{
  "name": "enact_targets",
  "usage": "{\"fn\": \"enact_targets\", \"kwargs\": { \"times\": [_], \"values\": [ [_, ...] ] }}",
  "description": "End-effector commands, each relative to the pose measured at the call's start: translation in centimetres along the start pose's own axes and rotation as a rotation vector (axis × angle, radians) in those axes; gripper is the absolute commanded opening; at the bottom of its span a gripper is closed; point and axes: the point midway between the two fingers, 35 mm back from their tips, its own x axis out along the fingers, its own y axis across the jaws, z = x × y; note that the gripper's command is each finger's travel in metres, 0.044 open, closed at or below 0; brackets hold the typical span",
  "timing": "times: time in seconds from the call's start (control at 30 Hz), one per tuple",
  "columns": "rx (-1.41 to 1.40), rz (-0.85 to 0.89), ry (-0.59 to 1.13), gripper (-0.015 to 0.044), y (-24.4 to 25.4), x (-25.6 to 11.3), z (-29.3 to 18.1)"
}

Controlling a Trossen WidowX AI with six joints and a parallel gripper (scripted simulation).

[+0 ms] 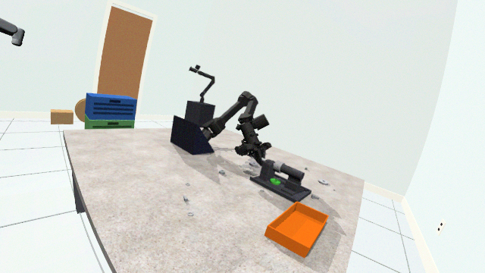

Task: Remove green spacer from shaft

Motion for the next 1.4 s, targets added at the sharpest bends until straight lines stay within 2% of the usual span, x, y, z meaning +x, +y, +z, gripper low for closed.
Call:
{"fn": "enact_targets", "kwargs": {
  "times": [0.0,1.03,1.37],
  "values": [
    [-0.001,0.004,0.009,0.0000,-0.02,0.10,-0.47],
    [-0.001,0.003,0.009,0.0000,-0.05,0.44,-0.86],
    [0.001,0.000,-0.001,0.0263,0.02,0.37,-0.36]
  ]
}}
